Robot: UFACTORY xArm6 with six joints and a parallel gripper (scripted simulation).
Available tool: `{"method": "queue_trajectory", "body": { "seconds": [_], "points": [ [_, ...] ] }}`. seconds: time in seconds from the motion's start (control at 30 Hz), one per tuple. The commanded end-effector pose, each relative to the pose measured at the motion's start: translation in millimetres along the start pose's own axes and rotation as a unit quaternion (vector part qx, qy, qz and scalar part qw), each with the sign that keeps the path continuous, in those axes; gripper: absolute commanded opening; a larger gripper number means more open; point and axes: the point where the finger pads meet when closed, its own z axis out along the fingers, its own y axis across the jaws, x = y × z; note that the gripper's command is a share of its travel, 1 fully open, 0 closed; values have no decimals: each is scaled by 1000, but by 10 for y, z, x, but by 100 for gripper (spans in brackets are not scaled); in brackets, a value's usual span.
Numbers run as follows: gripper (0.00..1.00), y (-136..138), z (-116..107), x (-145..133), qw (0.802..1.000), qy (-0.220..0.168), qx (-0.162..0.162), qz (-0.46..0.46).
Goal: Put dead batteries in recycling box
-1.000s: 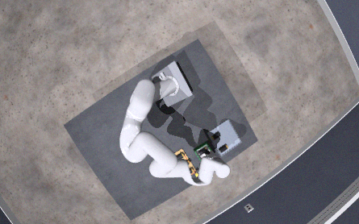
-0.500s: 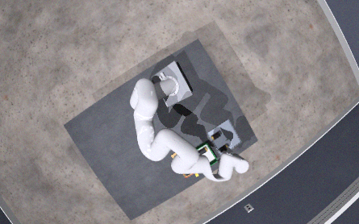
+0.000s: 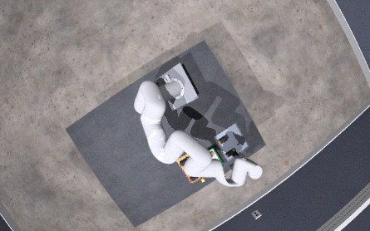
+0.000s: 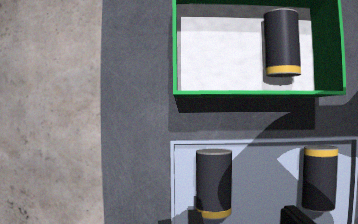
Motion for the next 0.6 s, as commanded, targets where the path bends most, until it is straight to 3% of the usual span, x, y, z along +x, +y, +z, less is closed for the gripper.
{"method": "queue_trajectory", "body": {
  "seconds": [0.0,0.43,0.5,0.57],
  "points": [
    [51,-13,-22,-4,1000,-1,2,0],
    [51,-13,-16,-4,1000,-1,2,0],
    [51,-13,94,-4,1000,-1,2,0],
    [51,-14,347,-5,1000,-1,2,0]
  ]
}}
